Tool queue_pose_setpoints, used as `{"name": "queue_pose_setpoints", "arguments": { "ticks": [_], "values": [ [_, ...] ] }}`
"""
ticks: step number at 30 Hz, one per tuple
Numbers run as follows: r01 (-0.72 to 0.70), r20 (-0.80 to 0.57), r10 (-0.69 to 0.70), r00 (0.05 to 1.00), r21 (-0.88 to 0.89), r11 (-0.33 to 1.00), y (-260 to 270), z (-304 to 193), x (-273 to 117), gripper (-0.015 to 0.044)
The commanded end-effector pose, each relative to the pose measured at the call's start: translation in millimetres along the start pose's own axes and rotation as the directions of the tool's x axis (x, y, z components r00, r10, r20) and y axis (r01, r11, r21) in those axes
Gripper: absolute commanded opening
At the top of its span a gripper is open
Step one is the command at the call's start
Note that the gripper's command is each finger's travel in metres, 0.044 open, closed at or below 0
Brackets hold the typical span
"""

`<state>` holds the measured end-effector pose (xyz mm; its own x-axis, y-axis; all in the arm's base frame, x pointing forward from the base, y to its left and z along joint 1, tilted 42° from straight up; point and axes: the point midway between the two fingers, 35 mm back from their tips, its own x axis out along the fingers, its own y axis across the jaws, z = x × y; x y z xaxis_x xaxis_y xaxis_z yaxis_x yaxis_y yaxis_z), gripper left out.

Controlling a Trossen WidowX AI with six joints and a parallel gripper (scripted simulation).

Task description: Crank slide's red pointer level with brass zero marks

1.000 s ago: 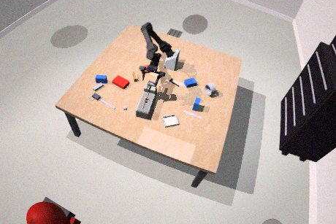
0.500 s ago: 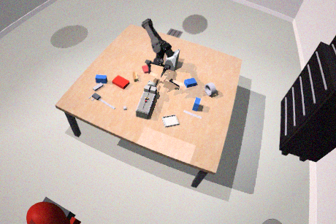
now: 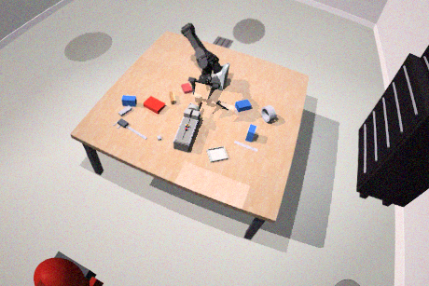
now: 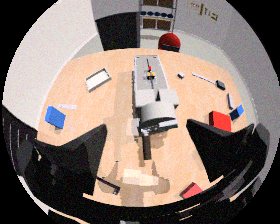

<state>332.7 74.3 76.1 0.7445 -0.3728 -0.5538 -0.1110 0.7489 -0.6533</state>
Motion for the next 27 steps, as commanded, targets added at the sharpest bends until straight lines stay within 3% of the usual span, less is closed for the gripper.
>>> {"name": "queue_pose_setpoints", "arguments": {
  "ticks": [1,27],
  "values": [
    [-0.004,-0.004,0.004,1.0,-0.006,1.0,1,-12,13,0.044],
    [0.001,-0.001,-0.001,1.0,-0.009,1.0,-2,-59,56,0.044]
  ]
}}
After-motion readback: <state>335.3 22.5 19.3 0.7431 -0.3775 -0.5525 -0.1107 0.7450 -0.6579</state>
